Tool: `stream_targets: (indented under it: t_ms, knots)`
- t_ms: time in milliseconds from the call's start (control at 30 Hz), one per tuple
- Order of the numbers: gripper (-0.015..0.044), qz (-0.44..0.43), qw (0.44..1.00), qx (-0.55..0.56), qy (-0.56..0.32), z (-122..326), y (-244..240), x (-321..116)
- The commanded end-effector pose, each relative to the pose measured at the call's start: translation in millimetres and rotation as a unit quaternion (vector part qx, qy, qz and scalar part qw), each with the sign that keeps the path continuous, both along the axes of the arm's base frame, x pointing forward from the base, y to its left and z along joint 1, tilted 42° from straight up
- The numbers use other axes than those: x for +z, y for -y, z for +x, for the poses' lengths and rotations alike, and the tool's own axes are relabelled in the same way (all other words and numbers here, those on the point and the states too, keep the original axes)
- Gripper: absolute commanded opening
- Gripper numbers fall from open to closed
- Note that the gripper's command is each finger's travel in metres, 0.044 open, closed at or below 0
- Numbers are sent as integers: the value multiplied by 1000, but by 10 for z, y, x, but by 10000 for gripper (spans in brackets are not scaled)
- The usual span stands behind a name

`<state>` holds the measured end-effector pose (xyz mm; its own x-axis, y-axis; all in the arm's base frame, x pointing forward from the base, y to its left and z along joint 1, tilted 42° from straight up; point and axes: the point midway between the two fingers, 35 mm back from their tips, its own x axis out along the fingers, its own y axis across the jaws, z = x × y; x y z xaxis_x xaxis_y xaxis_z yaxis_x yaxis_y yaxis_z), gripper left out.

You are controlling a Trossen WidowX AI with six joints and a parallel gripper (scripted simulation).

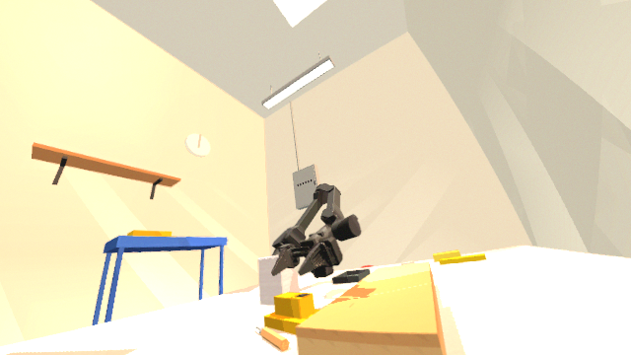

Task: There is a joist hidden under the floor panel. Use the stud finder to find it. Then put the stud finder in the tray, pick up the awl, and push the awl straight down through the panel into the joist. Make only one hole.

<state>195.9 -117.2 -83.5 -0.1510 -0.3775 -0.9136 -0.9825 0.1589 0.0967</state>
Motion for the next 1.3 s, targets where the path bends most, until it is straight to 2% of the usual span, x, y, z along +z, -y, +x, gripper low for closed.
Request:
stream_targets:
  t_ms: [0, 167, 267, 333, 433, 567, 633, 1267]
  knots:
    - [440, -6, 1000, 0, 6, 3, 257, 265]
    - [440, -1, 1000, -15, 11, -4, 253, 232]
    - [440, 85, 984, -152, 40, -65, 208, 49]
    - [440, 156, 946, -278, 60, -95, 159, -70]
    - [440, 253, 845, -464, 77, -96, 99, -174]
    - [440, 359, 632, -683, 70, -45, 90, -197]
    - [440, 387, 548, -739, 62, -18, 124, -178]
    - [440, 390, 537, -745, 60, -1, 55, -271]
